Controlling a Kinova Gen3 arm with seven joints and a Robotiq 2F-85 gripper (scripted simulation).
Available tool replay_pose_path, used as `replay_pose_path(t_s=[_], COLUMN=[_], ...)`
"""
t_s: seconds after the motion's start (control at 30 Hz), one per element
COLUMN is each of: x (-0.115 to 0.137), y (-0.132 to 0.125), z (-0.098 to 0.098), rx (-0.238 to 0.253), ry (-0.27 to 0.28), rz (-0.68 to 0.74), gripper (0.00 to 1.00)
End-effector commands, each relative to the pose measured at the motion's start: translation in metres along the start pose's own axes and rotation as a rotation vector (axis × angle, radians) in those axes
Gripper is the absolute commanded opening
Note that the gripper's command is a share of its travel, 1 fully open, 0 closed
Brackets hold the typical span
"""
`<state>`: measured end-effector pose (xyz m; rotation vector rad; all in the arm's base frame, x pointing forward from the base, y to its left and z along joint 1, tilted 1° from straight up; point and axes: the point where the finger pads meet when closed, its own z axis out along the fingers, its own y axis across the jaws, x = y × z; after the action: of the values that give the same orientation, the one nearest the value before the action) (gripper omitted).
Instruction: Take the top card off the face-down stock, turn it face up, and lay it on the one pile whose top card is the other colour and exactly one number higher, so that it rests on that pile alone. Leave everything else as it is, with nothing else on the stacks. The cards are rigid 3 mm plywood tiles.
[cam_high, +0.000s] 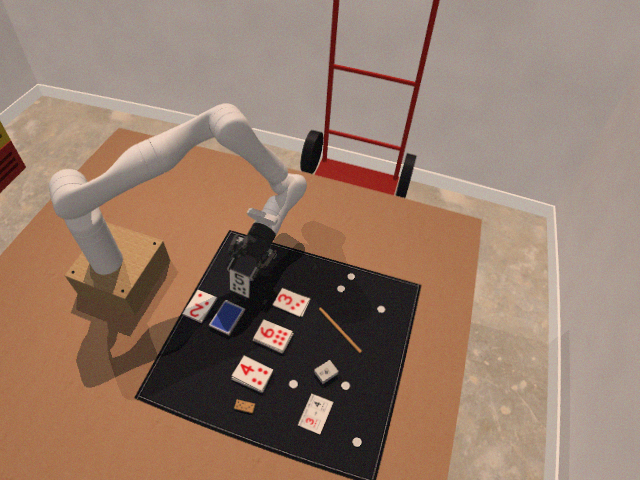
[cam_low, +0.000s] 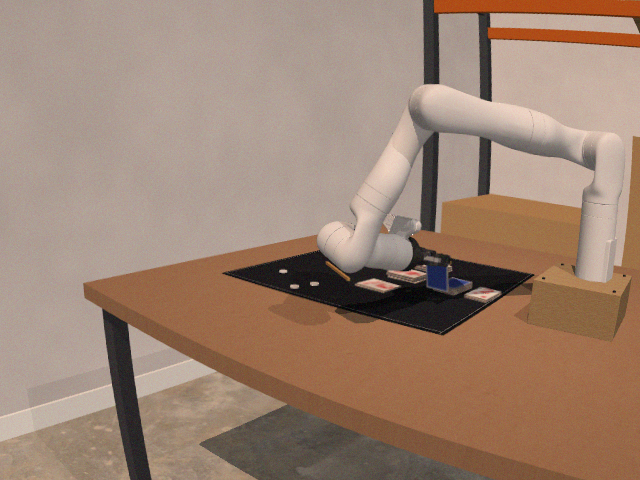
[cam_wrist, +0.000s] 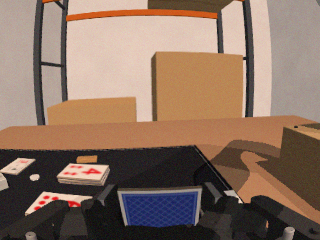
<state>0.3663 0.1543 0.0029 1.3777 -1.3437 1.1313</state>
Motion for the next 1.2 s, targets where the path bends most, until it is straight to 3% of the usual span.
replay_pose_path(t_s=[0.0, 1.17], x=[-0.0028, -0.0091], y=[0.0001, -0.0001], z=[0.0022, 0.0057], rx=[-0.001, -0.001], ry=[0.002, 0.002], rz=[-0.001, -0.001], gripper=[0.71, 0.71])
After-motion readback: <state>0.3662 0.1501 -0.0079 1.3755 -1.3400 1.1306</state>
